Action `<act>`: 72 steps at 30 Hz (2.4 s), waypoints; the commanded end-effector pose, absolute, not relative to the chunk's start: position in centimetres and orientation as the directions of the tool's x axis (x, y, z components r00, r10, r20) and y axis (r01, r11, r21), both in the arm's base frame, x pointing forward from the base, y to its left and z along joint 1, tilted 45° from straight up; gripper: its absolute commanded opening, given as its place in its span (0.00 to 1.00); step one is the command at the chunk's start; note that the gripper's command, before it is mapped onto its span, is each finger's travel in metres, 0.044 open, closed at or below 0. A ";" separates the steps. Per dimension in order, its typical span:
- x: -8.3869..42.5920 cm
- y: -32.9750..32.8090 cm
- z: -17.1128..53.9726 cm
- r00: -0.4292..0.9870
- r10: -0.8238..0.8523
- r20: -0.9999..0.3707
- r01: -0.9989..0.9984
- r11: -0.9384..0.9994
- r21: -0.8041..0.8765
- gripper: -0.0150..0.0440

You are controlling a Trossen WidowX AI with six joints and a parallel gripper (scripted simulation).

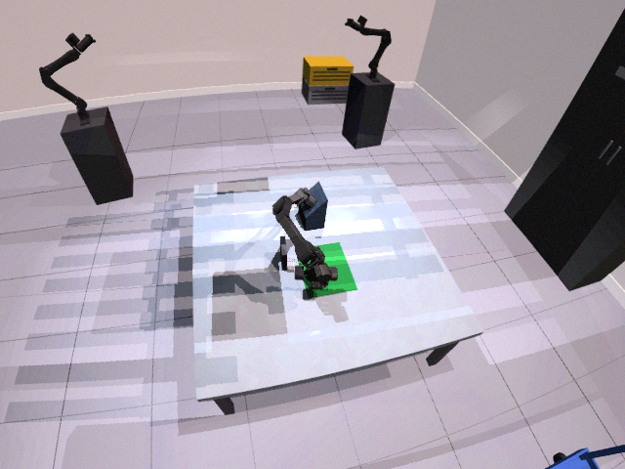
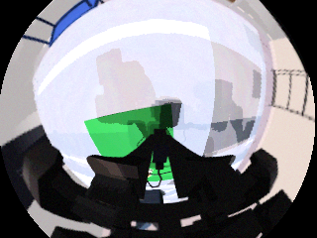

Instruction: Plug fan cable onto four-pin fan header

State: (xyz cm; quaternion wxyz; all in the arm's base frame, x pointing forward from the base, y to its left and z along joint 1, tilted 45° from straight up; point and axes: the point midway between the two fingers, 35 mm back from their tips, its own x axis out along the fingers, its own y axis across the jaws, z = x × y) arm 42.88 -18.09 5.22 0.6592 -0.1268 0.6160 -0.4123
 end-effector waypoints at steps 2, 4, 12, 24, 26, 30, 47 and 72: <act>42.2 -17.4 5.1 -0.095 -0.701 -0.707 0.242 0.673 -0.699 0.25; 41.9 -17.2 4.9 -0.095 -0.700 -0.707 0.175 0.688 -0.705 0.25; 40.5 -16.1 4.3 -0.096 -0.699 -0.708 -0.099 0.715 -0.692 0.25; 38.1 -14.7 3.3 -0.097 -0.698 -0.710 -0.490 0.654 -0.577 0.25; 37.7 -14.4 3.1 -0.097 -0.698 -0.710 -0.548 0.633 -0.547 0.25; 36.8 -14.0 2.8 -0.097 -0.697 -0.710 -0.658 0.580 -0.480 0.25; 32.8 -12.2 1.4 -0.099 -0.697 -0.710 -0.961 0.251 -0.112 0.25; 26.1 -10.4 -0.4 -0.103 -0.699 -0.708 -0.832 -0.330 0.446 0.25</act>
